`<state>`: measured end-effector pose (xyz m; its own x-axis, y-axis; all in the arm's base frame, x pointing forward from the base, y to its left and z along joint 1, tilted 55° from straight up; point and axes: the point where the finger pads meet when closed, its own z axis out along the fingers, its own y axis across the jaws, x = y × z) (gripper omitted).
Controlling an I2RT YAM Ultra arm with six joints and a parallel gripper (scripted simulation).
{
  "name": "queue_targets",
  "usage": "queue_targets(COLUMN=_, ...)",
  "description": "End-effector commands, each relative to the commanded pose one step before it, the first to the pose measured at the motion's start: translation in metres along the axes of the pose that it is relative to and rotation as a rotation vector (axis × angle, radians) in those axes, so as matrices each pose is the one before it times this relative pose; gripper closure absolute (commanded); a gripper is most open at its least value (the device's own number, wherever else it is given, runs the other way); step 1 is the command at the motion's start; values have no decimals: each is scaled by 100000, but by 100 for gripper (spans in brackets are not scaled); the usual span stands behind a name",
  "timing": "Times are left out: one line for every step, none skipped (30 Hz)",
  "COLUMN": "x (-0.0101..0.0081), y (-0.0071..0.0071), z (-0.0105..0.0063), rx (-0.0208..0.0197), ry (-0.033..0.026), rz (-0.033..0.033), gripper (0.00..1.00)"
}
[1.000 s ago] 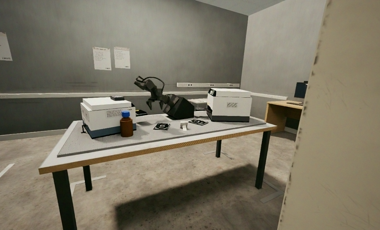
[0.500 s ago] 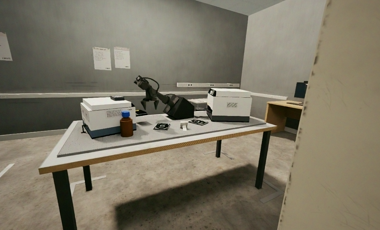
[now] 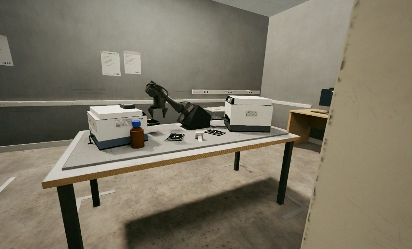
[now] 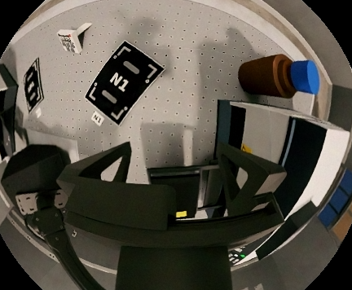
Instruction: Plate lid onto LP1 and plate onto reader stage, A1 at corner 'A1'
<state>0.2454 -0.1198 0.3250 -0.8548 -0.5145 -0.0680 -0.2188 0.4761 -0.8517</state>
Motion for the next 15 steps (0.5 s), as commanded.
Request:
queue_targets(x=1577, y=-392, z=-1098, rx=-1328, ry=557, rz=-805, gripper=0)
queue_targets(x=0, y=0, z=0, rx=0, ry=0, rz=0, gripper=0)
queue_targets(x=376, y=-98, z=-106, rx=40, ry=5, rz=-10, gripper=0)
queue_targets(x=383, y=17, z=-46, rx=-161, ry=196, rz=-289, gripper=0)
queue_targets(x=385, y=-22, z=-56, rx=-104, ry=136, rz=-205, gripper=0)
queue_targets(x=371, y=-250, z=-222, rx=-184, ry=2314, rz=1158, gripper=0)
queue_targets(x=-240, y=194, z=524, rx=-984, ry=4609, rz=-2374, gripper=0)
queue_targets(x=976, y=-334, z=-466, rx=881, ry=-656, rz=2206, gripper=0)
queue_targets(x=449, y=-32, z=-349, rx=-321, ry=-1572, rz=-544, gripper=0)
queue_targets(x=379, y=-62, z=-116, rx=40, ry=7, rz=-9, gripper=0)
queue_targets(x=380, y=-70, z=-118, rx=41, ry=7, rz=-10, gripper=0)
queue_targets(x=379, y=-66, z=-117, rx=44, ry=7, rz=-11, gripper=0)
queue_targets(x=383, y=-69, z=-112, rx=49, ry=6, rz=-13, gripper=0)
queue_targets(x=387, y=-23, z=-112, rx=-627, ry=2615, rz=15, gripper=0)
queue_targets(x=-208, y=102, z=529, rx=-1145, ry=4800, rz=-1499, gripper=0)
